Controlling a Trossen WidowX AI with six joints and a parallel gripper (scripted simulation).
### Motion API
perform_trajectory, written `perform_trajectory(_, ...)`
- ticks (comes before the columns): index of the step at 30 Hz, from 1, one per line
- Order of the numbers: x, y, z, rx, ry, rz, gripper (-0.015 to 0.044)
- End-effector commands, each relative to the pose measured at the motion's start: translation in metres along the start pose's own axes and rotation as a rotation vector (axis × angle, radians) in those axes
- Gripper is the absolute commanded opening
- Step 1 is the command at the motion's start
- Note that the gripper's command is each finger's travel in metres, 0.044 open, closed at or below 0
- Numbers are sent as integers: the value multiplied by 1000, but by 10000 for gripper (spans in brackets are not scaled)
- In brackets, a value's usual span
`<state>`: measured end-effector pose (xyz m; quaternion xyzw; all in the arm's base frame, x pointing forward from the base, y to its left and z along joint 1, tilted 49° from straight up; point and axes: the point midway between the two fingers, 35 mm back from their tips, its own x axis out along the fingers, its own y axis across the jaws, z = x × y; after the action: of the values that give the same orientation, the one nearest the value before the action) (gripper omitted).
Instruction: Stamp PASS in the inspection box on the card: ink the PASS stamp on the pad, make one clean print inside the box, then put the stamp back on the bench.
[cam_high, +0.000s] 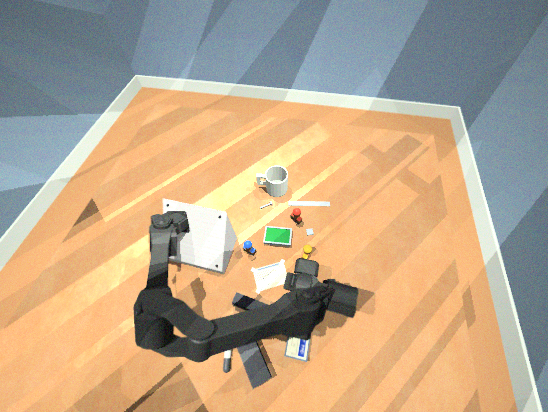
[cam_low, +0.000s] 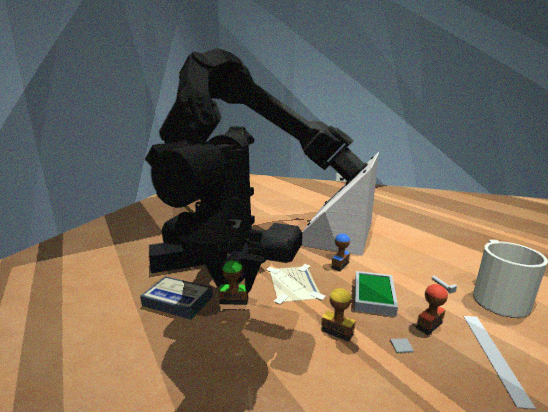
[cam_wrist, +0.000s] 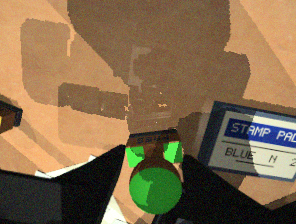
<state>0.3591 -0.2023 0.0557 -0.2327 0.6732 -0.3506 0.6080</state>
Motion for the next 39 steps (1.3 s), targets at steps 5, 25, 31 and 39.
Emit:
perform_trajectory(5,-6,1,1,2,-3,1,0)
perform_trajectory(25,-15,1,1,2,-2,2,0)
perform_trajectory(31,-18,1,1,2,-2,2,0)
perform_trajectory(39,-22,1,1,2,-2,3,0)
